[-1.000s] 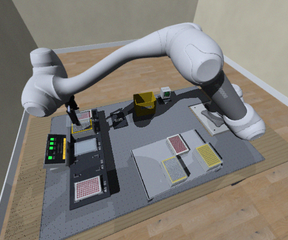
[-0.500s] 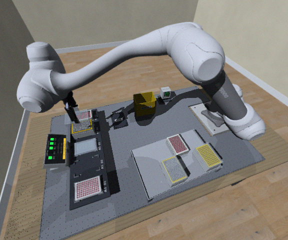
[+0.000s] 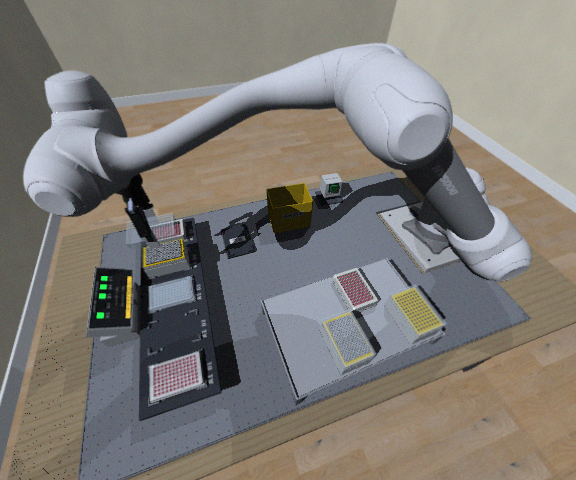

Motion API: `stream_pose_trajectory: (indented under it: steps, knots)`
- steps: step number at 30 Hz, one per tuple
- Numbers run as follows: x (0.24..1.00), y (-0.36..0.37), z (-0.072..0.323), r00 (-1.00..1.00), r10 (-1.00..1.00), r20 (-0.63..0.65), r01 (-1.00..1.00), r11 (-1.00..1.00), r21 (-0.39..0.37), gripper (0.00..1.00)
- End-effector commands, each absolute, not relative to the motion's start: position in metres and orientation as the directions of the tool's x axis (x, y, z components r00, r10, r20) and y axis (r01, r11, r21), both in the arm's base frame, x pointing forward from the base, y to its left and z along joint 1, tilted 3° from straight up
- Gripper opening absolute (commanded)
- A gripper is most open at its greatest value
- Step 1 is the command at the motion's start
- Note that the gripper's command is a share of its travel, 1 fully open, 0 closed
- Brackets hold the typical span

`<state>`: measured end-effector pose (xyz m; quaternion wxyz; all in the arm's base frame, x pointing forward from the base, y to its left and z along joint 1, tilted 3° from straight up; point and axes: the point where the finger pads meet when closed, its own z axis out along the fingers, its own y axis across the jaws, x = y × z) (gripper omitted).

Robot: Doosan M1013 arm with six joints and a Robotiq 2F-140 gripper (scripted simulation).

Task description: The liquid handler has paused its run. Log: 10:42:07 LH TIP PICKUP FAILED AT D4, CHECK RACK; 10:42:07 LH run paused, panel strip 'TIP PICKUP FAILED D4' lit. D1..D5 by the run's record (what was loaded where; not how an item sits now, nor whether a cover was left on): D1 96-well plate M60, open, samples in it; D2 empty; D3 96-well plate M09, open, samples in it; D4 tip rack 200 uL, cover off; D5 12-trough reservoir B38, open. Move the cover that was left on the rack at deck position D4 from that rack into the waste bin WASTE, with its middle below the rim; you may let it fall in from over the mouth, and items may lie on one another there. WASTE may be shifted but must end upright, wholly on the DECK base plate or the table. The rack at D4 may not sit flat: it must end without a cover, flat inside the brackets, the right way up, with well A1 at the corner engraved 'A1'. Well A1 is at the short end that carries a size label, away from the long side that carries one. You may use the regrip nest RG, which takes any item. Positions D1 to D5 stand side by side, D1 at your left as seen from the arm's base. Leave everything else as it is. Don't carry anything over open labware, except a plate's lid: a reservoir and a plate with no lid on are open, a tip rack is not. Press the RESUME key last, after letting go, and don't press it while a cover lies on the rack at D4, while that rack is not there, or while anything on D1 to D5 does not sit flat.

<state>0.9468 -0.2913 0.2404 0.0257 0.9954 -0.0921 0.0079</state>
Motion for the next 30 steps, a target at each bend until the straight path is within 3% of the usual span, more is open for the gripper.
stream_pose_trajectory:
  steps: [1,30]
  knots:
    - [0.947,-0.288,0.250,0.983,-0.184,0.024,-0.185,-0.982,0.048,0.00]
    - [0.947,-0.286,0.286,0.983,-0.184,0.024,-0.185,-0.982,0.048,0.00]
